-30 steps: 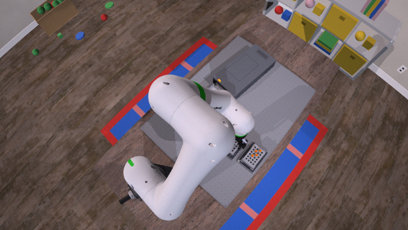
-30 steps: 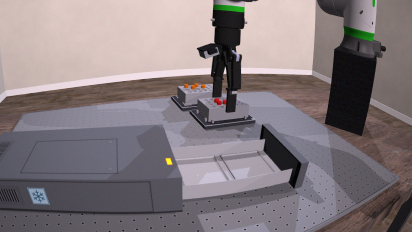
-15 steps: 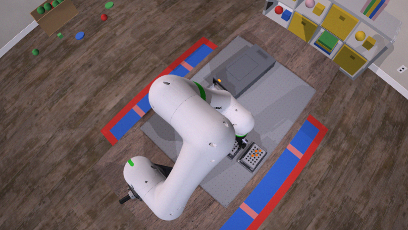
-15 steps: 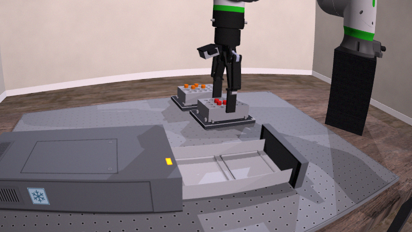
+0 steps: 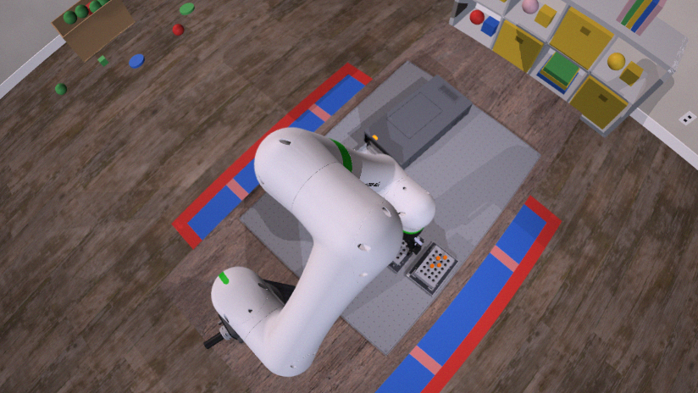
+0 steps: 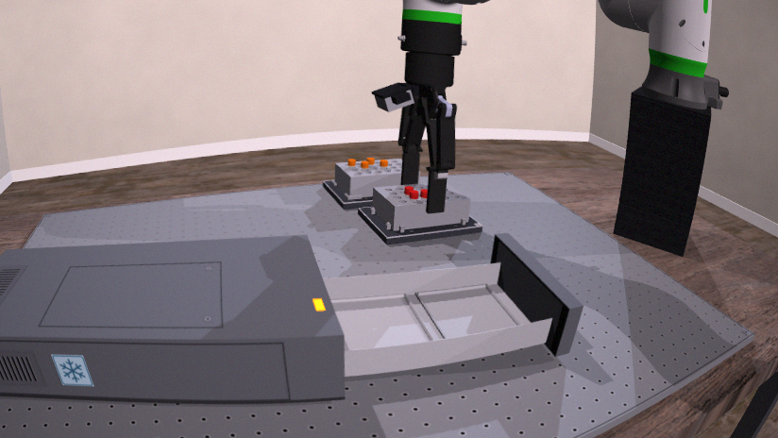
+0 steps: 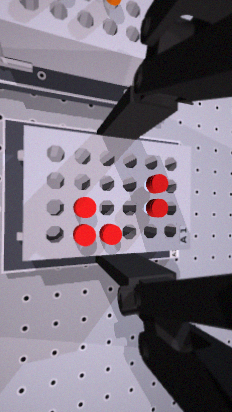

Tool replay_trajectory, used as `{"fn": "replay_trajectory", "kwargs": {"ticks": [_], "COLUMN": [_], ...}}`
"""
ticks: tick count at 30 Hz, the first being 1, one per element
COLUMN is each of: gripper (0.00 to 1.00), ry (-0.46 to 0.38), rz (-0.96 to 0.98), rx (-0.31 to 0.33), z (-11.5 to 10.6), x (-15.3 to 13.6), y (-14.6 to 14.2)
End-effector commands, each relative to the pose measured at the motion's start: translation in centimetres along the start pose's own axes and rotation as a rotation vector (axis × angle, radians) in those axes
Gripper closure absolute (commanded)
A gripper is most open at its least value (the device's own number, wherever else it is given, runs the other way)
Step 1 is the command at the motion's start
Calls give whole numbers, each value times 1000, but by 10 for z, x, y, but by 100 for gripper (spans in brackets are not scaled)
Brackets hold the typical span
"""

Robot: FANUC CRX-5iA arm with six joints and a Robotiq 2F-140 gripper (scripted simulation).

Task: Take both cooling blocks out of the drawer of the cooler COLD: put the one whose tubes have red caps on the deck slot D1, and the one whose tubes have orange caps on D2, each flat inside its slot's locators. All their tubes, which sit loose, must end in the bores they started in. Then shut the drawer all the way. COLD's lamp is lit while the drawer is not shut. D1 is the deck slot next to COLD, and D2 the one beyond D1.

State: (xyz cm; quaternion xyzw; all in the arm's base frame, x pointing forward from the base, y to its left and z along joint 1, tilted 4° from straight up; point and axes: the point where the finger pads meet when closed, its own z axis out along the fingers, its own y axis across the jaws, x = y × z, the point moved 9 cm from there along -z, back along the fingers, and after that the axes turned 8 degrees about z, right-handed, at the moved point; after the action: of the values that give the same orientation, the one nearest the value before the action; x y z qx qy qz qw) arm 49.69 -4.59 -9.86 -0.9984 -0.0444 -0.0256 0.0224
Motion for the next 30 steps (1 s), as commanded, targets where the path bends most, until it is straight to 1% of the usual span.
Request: {"fn": "replay_trajectory", "kwargs": {"ticks": [1, 14, 17, 19, 30], "gripper": [90, 90, 86, 86, 69], "ry": [2, 2, 2, 2, 2], "rz": [0, 0, 0, 0, 0], "rx": [0, 0, 0, 0, 0], "z": [-1, -1, -1, -1, -1], "x": [1, 1, 1, 1, 1], "y": [0, 0, 0, 0, 0]}}
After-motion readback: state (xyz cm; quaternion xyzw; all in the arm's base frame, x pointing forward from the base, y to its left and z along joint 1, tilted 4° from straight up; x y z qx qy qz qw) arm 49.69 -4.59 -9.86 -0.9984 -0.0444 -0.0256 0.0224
